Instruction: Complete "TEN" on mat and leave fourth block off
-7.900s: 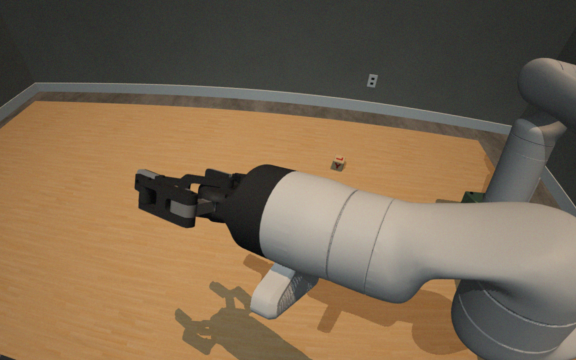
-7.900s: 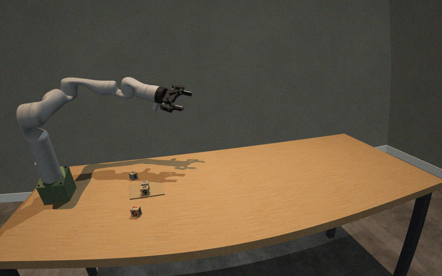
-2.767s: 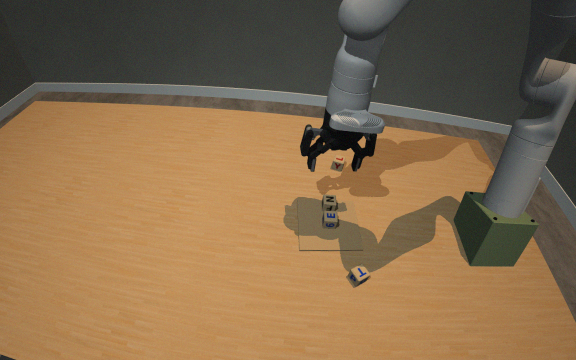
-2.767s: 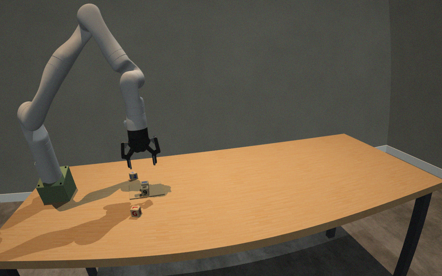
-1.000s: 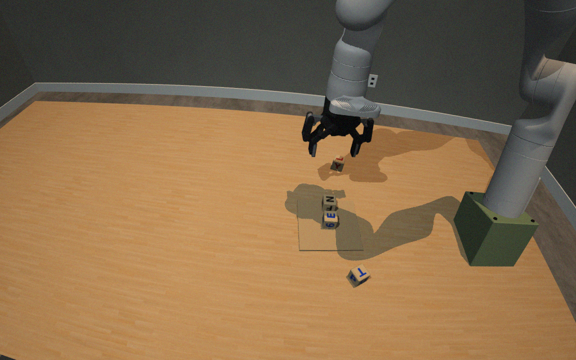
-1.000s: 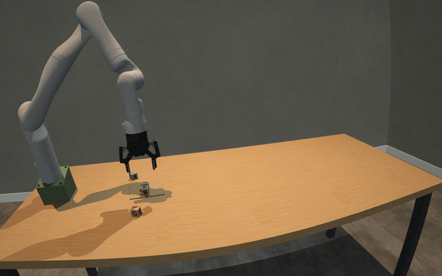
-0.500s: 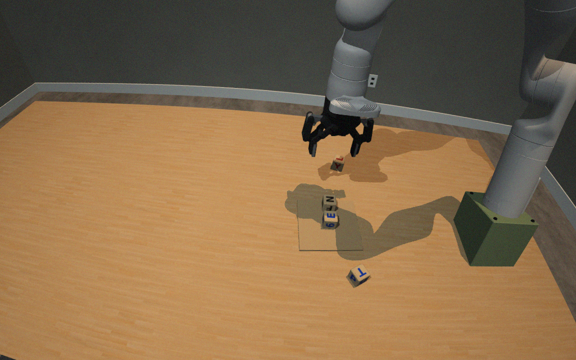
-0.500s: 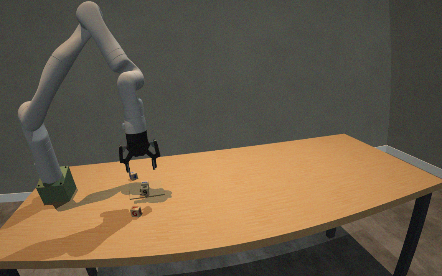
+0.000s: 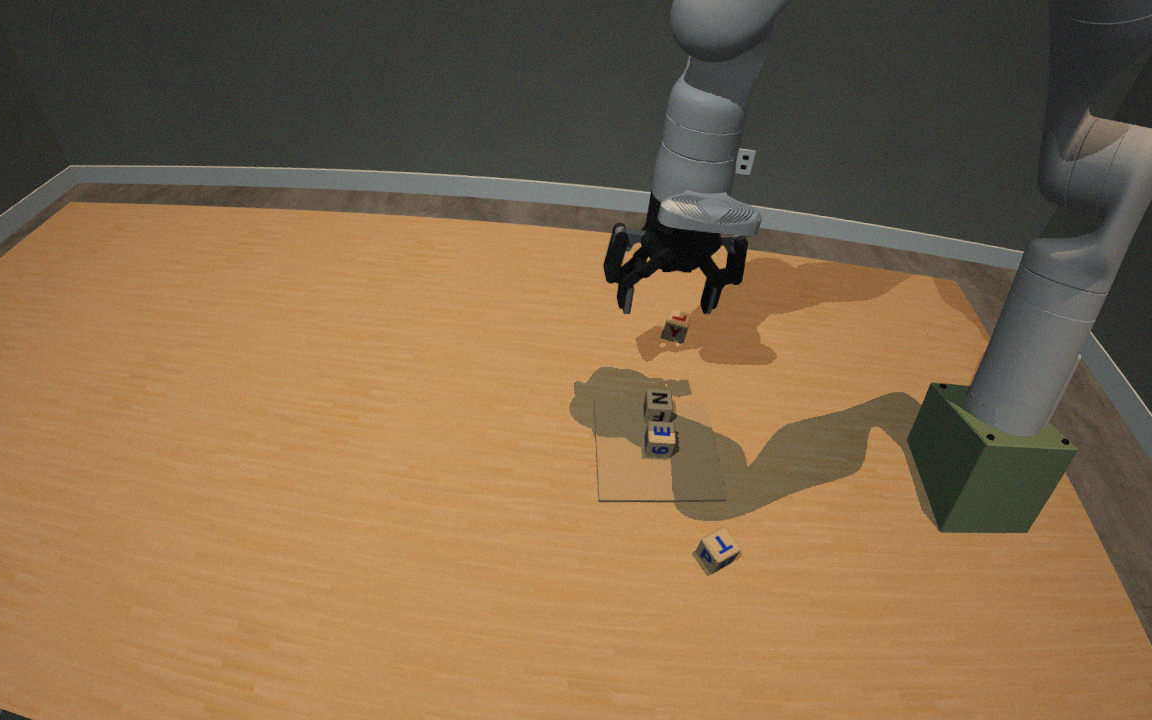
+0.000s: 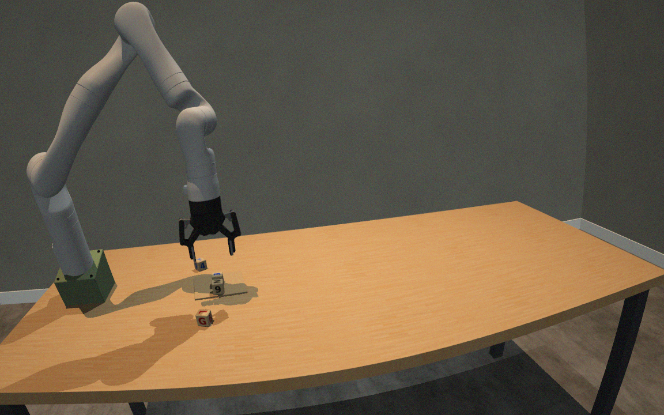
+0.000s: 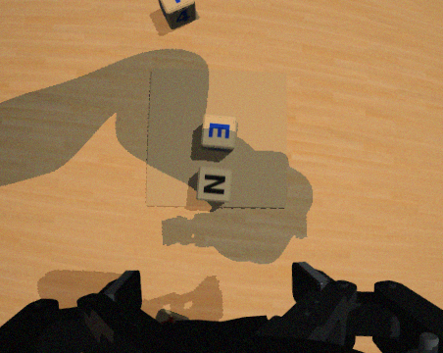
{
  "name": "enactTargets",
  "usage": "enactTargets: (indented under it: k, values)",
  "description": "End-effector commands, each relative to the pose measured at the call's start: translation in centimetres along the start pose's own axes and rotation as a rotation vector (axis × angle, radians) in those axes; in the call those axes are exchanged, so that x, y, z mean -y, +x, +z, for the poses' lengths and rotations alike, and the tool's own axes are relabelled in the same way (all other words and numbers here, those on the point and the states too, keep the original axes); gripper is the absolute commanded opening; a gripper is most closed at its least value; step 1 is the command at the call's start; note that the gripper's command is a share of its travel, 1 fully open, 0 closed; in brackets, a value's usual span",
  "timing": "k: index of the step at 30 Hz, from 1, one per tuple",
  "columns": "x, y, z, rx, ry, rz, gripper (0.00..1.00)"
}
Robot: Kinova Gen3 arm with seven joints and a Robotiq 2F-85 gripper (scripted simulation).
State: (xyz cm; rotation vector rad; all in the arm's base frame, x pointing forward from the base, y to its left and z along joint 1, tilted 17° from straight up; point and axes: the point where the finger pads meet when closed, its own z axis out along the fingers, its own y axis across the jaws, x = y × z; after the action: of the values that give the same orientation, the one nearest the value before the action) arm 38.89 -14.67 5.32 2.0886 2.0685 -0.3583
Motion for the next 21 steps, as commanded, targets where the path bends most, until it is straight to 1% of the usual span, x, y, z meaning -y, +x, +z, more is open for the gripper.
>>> enactTargets:
  k: [1,14,16,18,19,21]
  values:
    - [0.0,0.0,0.0,0.000,-0.001,0.000,1.00]
    - [0.0,-0.2,0.0,0.000,-0.001,0.000,1.00]
    - [0.2,-1.3,0.0,-0.002,-0.001,0.000,1.00]
    - [0.2,-1.3,0.0,-0.002,-0.001,0.000,1.00]
    - [0.4,-2.3,0.0,-0.003,-0.001,0.000,1.00]
    - [1.1,-5.0,0.1,-0.006,-0.001,-0.001,1.00]
